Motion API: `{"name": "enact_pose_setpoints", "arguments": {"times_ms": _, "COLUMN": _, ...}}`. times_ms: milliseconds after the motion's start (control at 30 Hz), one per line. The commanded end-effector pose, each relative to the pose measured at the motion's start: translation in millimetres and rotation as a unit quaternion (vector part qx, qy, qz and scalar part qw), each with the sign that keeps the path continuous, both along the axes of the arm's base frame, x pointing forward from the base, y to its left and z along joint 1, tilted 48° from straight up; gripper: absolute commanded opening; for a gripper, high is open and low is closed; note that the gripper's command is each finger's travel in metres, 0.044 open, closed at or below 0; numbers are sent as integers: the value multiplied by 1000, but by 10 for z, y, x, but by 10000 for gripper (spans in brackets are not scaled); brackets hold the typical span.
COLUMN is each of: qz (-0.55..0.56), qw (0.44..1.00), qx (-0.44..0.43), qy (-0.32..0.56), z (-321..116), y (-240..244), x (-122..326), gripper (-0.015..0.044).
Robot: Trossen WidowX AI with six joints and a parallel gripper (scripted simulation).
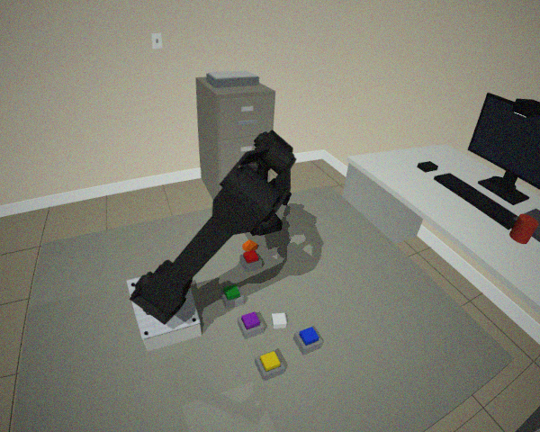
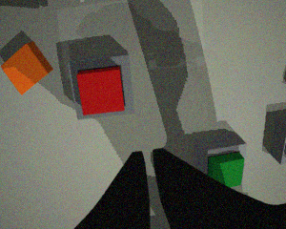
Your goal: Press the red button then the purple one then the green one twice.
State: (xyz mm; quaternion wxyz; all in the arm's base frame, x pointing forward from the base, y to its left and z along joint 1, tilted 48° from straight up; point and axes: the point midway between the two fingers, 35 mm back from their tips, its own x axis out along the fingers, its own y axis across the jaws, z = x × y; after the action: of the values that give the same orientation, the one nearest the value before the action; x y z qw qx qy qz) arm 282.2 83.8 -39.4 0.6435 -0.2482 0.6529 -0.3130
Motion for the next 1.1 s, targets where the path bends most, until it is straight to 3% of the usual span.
{"name": "enact_pose_setpoints", "arguments": {"times_ms": 0, "qz": -3, "qw": 1000, "qx": -1, "qy": 0, "z": 379, "y": -271, "x": -96, "gripper": 20}}
{"name": "enact_pose_setpoints", "arguments": {"times_ms": 433, "qz": -4, "qw": 1000, "qx": -7, "qy": 2, "z": 1230, "y": -1165, "x": -915, "gripper": 20}}
{"name": "enact_pose_setpoints", "arguments": {"times_ms": 600, "qz": -4, "qw": 1000, "qx": -7, "qy": 2, "z": 1221, "y": -1189, "x": -927, "gripper": 20}}
{"name": "enact_pose_setpoints", "arguments": {"times_ms": 800, "qz": -4, "qw": 1000, "qx": -8, "qy": 2, "z": 835, "y": -1618, "x": -962, "gripper": 20}}
{"name": "enact_pose_setpoints", "arguments": {"times_ms": 1067, "qz": -4, "qw": 1000, "qx": -8, "qy": 2, "z": 795, "y": -1662, "x": -965, "gripper": 20}}
